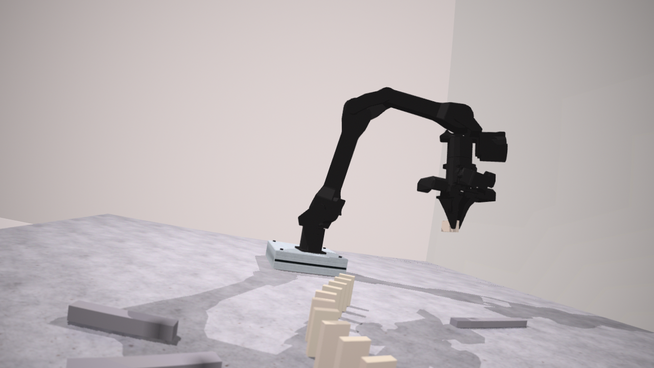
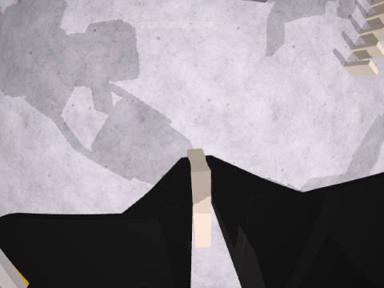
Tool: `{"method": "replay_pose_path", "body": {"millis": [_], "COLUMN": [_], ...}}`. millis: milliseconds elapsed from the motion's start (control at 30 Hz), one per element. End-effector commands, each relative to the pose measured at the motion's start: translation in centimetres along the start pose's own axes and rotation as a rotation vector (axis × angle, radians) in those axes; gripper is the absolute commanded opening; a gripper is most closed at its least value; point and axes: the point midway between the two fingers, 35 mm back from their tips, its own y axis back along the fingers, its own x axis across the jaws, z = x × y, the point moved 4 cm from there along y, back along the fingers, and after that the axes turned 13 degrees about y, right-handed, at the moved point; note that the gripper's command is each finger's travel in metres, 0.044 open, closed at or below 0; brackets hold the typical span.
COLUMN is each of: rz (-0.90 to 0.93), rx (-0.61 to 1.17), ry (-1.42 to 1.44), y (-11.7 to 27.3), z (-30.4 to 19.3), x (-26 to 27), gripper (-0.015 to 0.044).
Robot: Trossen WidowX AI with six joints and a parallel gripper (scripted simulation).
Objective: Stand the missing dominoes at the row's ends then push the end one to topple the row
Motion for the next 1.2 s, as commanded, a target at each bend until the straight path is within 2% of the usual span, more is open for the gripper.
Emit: {"method": "replay_pose_path", "body": {"millis": [0,533,1167], "rz": [-0.018,-0.065,-0.141], "rx": [-0.063,-0.421,-0.822], "ry": [0.055,0.243,0.351], "y": [-1.4,-5.3,-7.3], "z": [0.4,2.3,2.2], "x": [0.8,4.3,7.4], "gripper": [0.0023,0.0023,0.0023]}}
